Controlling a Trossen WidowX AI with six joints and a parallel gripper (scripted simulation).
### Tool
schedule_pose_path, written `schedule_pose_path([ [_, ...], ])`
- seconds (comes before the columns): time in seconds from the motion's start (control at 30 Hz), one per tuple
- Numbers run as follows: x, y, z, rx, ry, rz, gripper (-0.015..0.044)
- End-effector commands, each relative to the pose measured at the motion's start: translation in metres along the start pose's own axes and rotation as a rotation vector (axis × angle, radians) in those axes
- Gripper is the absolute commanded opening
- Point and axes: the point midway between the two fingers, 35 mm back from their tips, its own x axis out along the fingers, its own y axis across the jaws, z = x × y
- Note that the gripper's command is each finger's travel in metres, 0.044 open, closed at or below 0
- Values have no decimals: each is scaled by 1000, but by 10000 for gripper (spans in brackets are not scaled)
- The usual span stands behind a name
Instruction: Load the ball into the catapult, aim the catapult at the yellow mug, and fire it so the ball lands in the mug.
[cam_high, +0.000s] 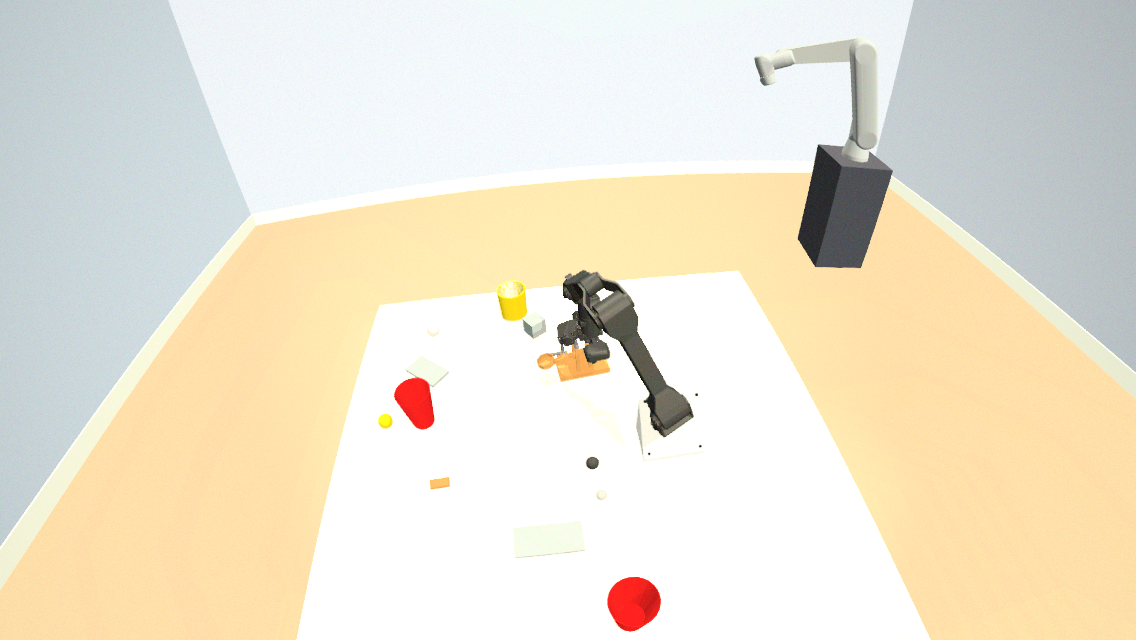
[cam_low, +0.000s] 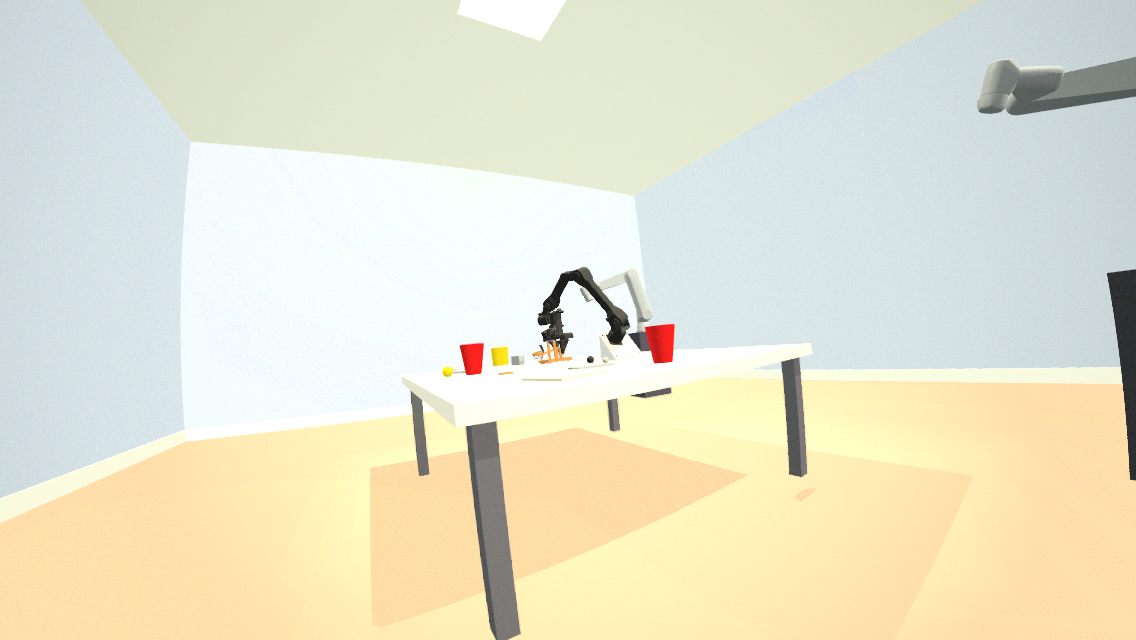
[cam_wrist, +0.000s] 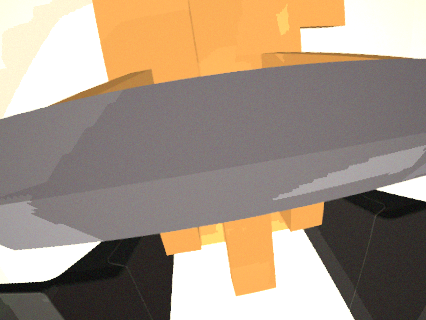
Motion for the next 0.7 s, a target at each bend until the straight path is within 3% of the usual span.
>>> schedule_pose_path([
  [0.0, -41, -3, 1, -6, -11, -26, 0],
  [0.2, -44, -3, 1, -29, -11, -26, 0],
  [0.67, -43, -5, 2, -500, -6, -26, 0],
])
